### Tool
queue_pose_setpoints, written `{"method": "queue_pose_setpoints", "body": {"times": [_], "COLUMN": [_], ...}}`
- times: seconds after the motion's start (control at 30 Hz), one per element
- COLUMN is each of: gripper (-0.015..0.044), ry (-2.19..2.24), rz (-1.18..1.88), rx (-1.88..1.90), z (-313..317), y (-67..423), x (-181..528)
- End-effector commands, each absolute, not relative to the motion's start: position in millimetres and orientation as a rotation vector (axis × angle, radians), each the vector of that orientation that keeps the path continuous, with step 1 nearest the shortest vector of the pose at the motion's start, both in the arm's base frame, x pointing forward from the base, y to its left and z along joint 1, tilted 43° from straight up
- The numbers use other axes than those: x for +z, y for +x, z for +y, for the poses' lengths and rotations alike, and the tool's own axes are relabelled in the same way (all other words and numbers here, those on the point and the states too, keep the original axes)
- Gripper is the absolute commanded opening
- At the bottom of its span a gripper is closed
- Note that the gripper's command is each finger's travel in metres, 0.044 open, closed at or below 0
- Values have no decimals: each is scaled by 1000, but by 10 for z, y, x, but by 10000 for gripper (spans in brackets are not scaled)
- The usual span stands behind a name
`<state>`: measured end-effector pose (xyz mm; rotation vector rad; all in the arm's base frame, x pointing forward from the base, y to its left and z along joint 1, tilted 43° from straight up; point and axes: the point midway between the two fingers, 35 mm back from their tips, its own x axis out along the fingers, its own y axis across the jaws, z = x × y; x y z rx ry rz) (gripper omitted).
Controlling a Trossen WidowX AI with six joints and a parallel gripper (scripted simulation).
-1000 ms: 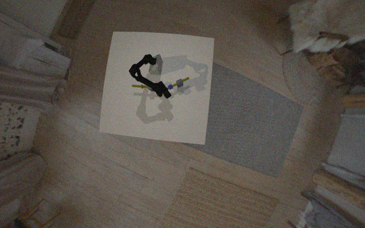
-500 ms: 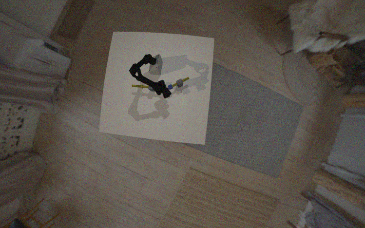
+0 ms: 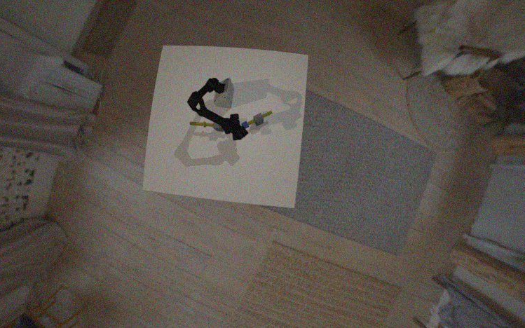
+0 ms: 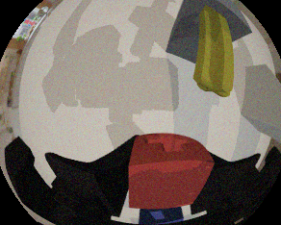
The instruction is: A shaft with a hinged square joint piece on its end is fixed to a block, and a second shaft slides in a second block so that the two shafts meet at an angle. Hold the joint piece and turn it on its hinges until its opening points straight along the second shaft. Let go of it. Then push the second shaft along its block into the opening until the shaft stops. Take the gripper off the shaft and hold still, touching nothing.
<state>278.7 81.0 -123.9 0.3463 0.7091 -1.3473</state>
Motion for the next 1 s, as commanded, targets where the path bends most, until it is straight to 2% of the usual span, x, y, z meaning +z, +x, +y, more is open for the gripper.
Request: {"method": "queue_pose_setpoints", "body": {"times": [0.0,0.97], "gripper": [0,0], "ry": [381,454], "rz": [649,529], "rx": [-1386,-1464], "z": [810,811], "y": [2763,2717], "x": [-1228,-1211]}}
